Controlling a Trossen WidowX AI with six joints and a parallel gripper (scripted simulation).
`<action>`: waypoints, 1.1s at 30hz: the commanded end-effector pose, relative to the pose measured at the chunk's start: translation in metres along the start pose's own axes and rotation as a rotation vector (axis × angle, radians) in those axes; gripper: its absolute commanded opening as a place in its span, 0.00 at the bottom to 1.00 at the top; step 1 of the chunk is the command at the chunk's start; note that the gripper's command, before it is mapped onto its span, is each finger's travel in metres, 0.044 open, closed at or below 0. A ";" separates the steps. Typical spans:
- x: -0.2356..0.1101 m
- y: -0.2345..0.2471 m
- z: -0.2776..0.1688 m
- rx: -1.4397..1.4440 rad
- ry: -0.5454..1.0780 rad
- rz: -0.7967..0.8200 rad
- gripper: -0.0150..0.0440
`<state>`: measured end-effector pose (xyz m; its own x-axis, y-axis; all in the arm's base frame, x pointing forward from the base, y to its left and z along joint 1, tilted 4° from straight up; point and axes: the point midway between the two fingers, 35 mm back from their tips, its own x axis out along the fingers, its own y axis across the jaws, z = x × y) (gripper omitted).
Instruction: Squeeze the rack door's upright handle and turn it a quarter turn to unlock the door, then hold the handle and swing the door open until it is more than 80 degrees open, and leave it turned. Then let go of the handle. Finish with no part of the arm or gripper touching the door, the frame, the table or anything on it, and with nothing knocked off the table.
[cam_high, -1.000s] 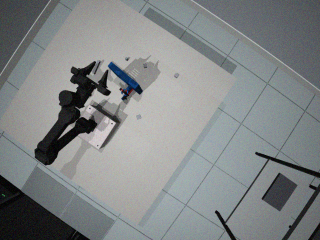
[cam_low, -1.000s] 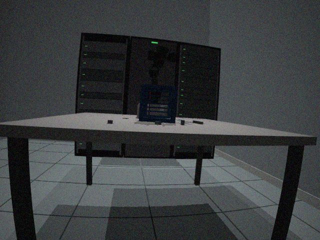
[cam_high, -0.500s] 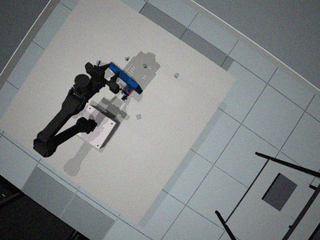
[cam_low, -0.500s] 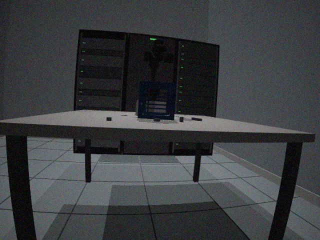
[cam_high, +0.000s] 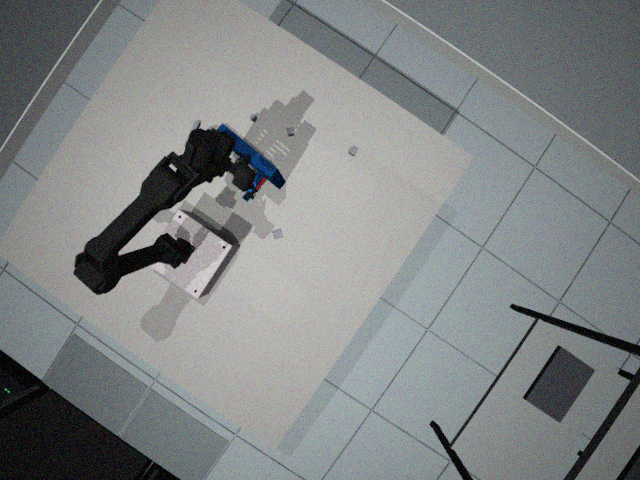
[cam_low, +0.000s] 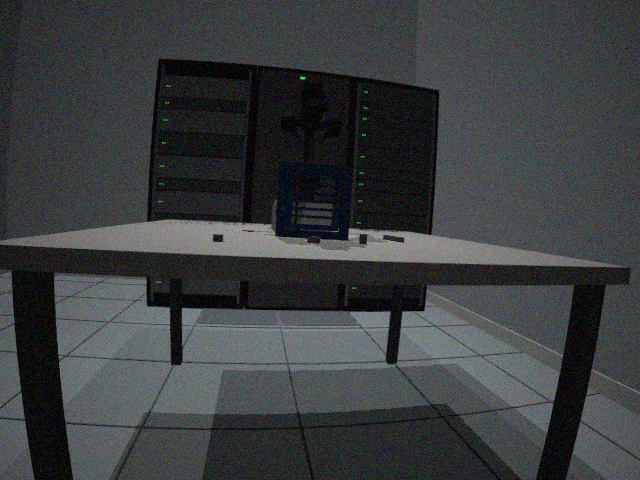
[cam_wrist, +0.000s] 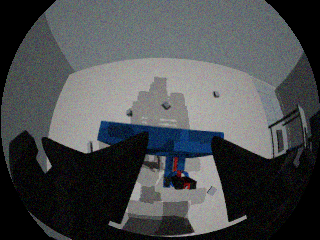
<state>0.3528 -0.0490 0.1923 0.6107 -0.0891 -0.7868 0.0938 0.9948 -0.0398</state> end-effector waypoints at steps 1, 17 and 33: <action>0.008 -0.007 -0.010 -0.001 0.128 -0.009 0.73; 0.018 -0.025 -0.057 0.016 0.619 0.012 0.73; 0.027 -0.028 -0.070 0.020 0.695 0.020 0.73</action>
<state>0.3126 -0.0746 0.1366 -0.0202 -0.0091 -0.9998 0.1100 0.9939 -0.0113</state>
